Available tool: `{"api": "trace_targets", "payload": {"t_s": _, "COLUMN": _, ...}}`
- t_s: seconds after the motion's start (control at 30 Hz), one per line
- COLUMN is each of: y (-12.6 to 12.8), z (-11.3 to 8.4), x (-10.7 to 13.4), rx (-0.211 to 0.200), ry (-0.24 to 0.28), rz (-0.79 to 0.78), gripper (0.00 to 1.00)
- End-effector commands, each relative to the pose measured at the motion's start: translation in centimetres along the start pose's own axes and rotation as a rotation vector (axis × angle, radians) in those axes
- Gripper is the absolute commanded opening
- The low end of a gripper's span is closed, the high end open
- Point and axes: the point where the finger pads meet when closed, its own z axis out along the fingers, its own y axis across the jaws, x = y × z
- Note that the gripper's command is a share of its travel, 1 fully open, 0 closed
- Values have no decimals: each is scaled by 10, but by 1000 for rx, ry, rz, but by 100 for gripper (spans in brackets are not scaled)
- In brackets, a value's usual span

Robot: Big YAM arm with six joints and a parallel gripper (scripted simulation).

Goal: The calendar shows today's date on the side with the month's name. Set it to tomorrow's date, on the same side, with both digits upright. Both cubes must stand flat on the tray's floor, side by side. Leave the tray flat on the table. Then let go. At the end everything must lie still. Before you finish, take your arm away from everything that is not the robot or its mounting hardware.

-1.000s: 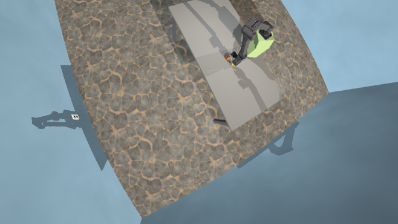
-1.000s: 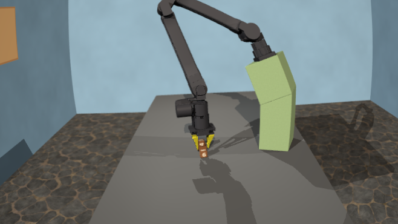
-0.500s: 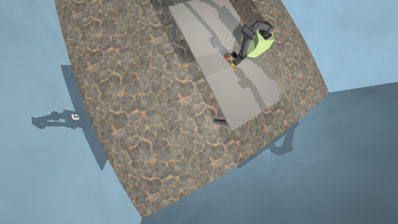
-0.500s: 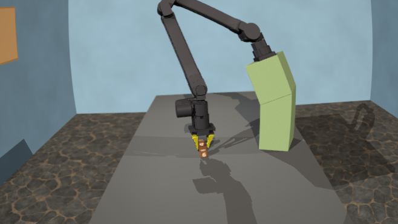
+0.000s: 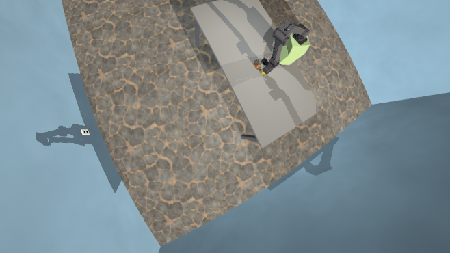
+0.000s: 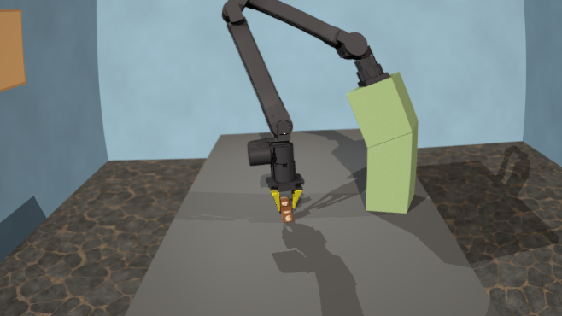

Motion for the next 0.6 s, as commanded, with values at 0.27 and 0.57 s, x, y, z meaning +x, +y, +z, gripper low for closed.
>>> {"api": "trace_targets", "payload": {"t_s": 0.27, "y": -15, "z": 2, "x": -6, "rx": 18, "ry": -4, "rz": -3, "gripper": 45}}
{"api": "trace_targets", "payload": {"t_s": 0.57, "y": -16, "z": 2, "x": -6, "rx": 18, "ry": -4, "rz": -3, "gripper": 45}}
